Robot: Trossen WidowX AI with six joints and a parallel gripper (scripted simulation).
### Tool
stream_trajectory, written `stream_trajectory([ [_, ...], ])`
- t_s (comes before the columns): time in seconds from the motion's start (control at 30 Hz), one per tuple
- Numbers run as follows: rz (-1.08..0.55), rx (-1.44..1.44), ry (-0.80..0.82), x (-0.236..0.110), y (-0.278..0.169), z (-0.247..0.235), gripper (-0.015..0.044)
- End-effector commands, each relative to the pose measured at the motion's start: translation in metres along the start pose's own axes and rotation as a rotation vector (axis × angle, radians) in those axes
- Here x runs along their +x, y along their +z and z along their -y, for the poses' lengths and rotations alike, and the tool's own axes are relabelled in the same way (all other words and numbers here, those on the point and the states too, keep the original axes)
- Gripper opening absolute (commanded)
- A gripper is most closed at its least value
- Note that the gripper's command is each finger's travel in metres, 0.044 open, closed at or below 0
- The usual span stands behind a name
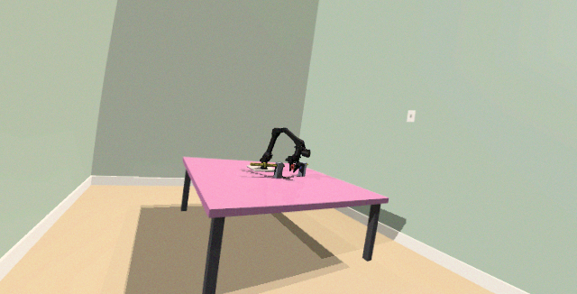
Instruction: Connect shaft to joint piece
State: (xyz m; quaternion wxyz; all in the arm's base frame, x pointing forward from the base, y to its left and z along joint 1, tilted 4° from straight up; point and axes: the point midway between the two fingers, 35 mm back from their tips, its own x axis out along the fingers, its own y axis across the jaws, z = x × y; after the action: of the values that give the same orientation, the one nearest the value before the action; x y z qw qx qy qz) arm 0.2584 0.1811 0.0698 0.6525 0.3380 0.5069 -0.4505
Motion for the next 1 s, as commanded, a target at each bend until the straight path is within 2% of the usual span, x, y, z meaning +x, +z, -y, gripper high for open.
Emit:
stream_trajectory([
  [0.0,0.003,0.005,-0.001,-0.0001,0.0001,0.0003,0.0000],
  [0.37,0.000,0.000,0.000,0.0000,0.0000,0.0000,0.0000],
  [0.53,0.000,0.000,0.000,0.0000,0.0000,0.0000,0.0131],
  [0.63,0.000,0.000,0.000,0.0000,0.0000,0.0000,0.0147],
  [0.97,0.000,0.000,0.000,0.0000,0.0000,0.0000,0.0409],
])
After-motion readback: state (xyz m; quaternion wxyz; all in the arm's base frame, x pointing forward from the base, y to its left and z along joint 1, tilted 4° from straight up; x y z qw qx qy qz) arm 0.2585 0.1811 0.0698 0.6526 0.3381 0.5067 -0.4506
